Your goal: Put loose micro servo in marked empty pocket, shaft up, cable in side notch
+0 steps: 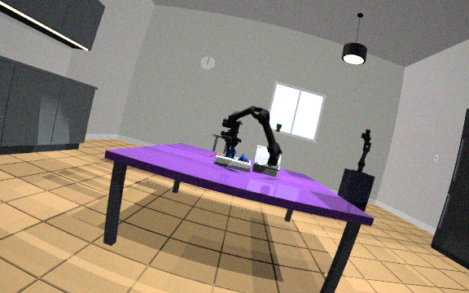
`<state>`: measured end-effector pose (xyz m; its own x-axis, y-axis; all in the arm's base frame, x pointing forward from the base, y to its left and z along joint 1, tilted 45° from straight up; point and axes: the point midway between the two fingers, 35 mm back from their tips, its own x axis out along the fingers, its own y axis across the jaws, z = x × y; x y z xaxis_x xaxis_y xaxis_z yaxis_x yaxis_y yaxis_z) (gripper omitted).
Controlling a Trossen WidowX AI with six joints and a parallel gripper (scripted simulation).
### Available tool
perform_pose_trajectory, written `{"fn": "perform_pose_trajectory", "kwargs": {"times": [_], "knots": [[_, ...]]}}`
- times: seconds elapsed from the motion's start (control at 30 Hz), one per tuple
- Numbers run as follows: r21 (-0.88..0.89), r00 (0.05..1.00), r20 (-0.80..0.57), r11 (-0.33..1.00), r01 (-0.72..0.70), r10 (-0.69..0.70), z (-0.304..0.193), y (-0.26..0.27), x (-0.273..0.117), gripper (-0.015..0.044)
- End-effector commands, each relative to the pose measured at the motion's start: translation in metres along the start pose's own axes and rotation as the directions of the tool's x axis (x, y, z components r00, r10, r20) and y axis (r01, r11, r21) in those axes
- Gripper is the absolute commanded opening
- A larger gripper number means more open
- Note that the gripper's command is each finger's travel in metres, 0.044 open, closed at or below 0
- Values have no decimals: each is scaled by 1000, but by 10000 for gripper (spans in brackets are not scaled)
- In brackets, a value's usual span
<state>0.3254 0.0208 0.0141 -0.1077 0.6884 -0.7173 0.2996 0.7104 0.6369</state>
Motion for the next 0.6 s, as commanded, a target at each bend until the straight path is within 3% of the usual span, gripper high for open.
{"fn": "perform_pose_trajectory", "kwargs": {"times": [0.0, 0.2, 0.33, 0.57], "knots": [[3, 1000, 1, 1000, -3, 3, 0, 0, 0, 151], [3, 1000, 1, 1000, -3, 3, 0, 0, 0, 92], [4, 1000, 1, 1000, -3, 3, 0, 0, -8, 0], [4, 1000, 1, 1000, -2, 2, -7, 0, -30, 0]]}}
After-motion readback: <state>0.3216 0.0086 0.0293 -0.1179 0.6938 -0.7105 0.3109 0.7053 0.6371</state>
